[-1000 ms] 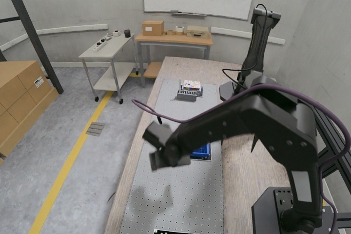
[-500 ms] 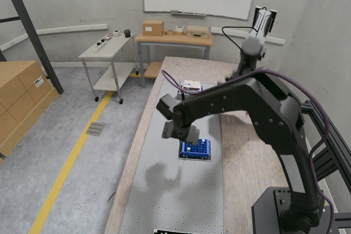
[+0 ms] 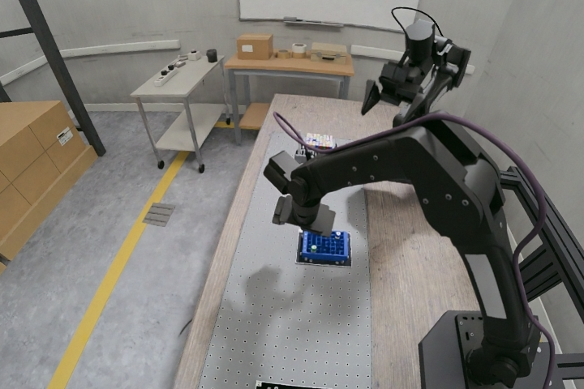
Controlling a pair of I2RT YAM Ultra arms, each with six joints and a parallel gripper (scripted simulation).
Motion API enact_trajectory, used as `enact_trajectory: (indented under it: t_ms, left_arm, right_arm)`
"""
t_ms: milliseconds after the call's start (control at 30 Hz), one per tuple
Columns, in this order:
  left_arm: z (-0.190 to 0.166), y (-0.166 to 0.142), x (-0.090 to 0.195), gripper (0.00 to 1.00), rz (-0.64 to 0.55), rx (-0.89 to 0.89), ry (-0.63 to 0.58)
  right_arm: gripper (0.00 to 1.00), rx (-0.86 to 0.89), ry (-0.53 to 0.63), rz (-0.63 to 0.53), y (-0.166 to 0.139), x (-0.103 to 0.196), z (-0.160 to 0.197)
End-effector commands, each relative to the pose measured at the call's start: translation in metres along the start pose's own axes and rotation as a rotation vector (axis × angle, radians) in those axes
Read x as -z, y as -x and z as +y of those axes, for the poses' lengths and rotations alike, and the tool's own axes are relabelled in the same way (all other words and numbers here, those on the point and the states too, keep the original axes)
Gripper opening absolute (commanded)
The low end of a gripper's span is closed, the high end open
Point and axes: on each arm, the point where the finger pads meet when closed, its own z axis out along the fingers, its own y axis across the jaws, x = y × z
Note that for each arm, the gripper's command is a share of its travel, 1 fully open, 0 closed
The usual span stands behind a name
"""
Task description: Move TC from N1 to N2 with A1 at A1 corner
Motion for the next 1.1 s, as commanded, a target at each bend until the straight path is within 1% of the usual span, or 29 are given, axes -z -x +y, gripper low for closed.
enact_trajectory:
  t_ms: [0, 167, 400, 500, 633, 667, 733, 800, 833, 933, 1067]
  left_arm:
    - [0.010, 0.008, 0.011, 1.00, -0.025, -0.011, 0.020]
    - [0.010, 0.008, 0.011, 1.00, -0.025, -0.011, 0.020]
    - [0.010, 0.008, 0.011, 1.00, -0.025, -0.011, 0.020]
    - [0.010, 0.008, 0.011, 1.00, -0.025, -0.011, 0.020]
    - [0.010, 0.008, 0.011, 1.00, -0.025, -0.011, 0.020]
    - [0.006, 0.007, 0.011, 1.00, -0.024, -0.001, 0.002]
    - [0.004, 0.000, 0.011, 1.00, -0.001, 0.061, -0.009]
    - [0.004, 0.000, 0.011, 1.00, -0.001, 0.061, -0.009]
    - [-0.002, 0.000, 0.009, 1.00, 0.014, 0.095, -0.026]
    - [-0.023, -0.009, 0.003, 1.00, 0.093, 0.276, -0.086]
    - [-0.039, -0.010, 0.000, 1.00, 0.146, 0.444, -0.123]
  right_arm:
    - [1.00, 0.025, -0.038, 0.012, -0.016, 0.041, -0.009]
    - [1.00, 0.046, -0.043, -0.021, -0.026, 0.058, -0.006]
    - [1.00, 0.057, -0.043, -0.045, -0.029, 0.066, -0.004]
    - [1.00, 0.061, -0.045, -0.072, -0.024, 0.068, -0.004]
    - [1.00, 0.052, -0.049, -0.079, -0.024, 0.069, -0.005]
    - [1.00, 0.050, -0.053, -0.079, -0.024, 0.069, -0.005]
    - [1.00, 0.044, -0.063, -0.080, -0.024, 0.069, -0.007]
    - [1.00, 0.044, -0.063, -0.080, -0.024, 0.069, -0.007]
    - [1.00, 0.036, -0.078, -0.080, -0.023, 0.069, -0.009]
    - [1.00, 0.025, -0.096, -0.081, -0.023, 0.070, -0.012]
    - [1.00, 0.006, -0.128, -0.082, -0.023, 0.070, -0.017]
